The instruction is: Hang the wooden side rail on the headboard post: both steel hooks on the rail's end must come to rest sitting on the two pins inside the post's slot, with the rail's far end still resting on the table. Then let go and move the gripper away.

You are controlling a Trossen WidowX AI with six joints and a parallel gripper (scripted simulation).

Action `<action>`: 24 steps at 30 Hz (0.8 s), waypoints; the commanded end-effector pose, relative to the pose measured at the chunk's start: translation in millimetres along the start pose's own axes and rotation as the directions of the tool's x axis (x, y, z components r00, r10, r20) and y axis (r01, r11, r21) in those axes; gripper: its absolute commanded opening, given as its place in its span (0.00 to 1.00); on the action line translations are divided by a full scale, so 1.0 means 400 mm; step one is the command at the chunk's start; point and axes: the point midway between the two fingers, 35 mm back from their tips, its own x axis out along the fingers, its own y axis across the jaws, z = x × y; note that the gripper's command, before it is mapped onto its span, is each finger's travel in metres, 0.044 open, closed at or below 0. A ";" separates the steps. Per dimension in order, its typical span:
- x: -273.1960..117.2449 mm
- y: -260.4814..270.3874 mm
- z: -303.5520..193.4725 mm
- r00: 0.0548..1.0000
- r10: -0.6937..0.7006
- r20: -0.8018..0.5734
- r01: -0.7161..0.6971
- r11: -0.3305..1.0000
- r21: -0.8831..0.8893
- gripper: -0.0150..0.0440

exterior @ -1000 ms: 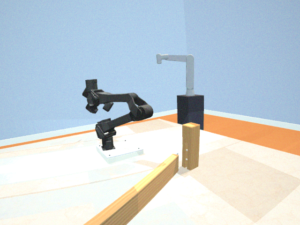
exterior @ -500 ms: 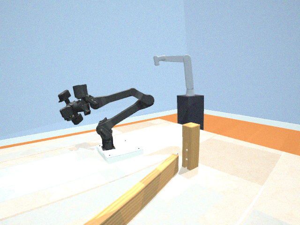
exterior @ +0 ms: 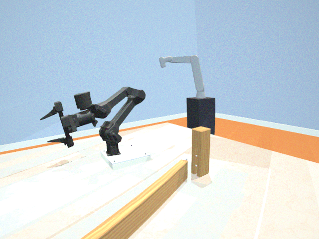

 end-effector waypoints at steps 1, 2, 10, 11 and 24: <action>-0.032 0.057 0.146 0.965 0.067 0.252 -0.094 0.991 0.098 1.00; -0.047 0.072 0.181 0.946 0.084 0.312 -0.126 0.985 0.116 1.00; -0.237 0.195 0.412 0.656 0.237 0.717 -0.459 0.879 0.130 1.00; -0.268 0.211 0.433 0.605 0.256 0.754 -0.504 0.856 0.113 1.00; -0.753 0.387 0.491 -0.185 0.464 0.866 -0.843 0.378 -0.382 1.00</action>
